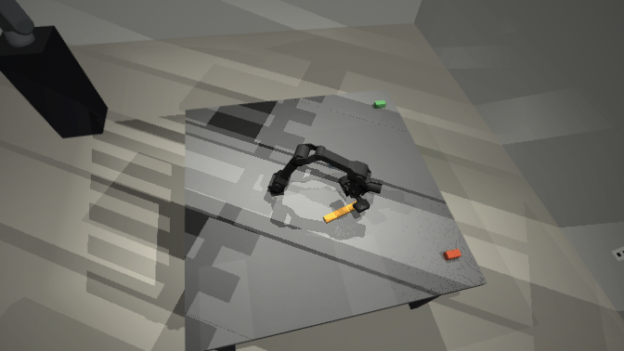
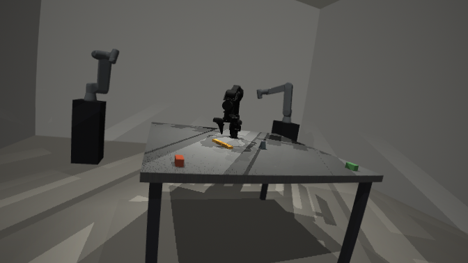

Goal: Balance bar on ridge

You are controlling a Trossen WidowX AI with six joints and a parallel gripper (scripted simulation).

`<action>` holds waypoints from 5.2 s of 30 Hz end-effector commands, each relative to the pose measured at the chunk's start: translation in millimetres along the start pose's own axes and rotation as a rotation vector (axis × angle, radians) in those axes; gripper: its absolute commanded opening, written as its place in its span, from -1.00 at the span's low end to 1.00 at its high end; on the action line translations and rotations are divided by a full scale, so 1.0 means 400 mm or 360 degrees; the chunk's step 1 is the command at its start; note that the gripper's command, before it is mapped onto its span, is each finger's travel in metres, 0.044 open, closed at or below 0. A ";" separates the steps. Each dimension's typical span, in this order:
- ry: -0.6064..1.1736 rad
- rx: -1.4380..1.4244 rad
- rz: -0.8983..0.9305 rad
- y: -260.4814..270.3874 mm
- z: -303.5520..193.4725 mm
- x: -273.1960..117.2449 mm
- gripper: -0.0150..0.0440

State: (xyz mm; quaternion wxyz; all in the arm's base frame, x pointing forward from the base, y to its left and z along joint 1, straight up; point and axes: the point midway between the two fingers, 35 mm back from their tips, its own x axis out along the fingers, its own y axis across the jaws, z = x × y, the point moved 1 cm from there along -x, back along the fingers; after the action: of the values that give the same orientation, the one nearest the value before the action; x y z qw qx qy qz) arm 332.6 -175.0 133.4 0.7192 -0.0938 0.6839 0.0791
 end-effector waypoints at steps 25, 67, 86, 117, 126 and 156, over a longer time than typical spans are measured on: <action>0.0037 -0.0058 0.0009 -0.001 -0.008 0.134 0.58; 0.0035 -0.0053 0.0014 0.001 -0.009 0.179 -0.29; 0.0035 -0.0055 0.0011 -0.008 0.002 0.062 -0.49; 0.0034 -0.0043 0.0011 0.048 0.038 -0.077 -0.49; 0.0031 -0.0022 0.0015 0.122 0.089 -0.077 -0.49; 0.0026 0.0047 0.0030 0.395 0.204 -0.081 -0.49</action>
State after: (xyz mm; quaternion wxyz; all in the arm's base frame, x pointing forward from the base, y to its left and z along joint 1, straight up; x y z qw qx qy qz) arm 372.3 -15.7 164.8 0.7149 -0.0794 0.6904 0.0775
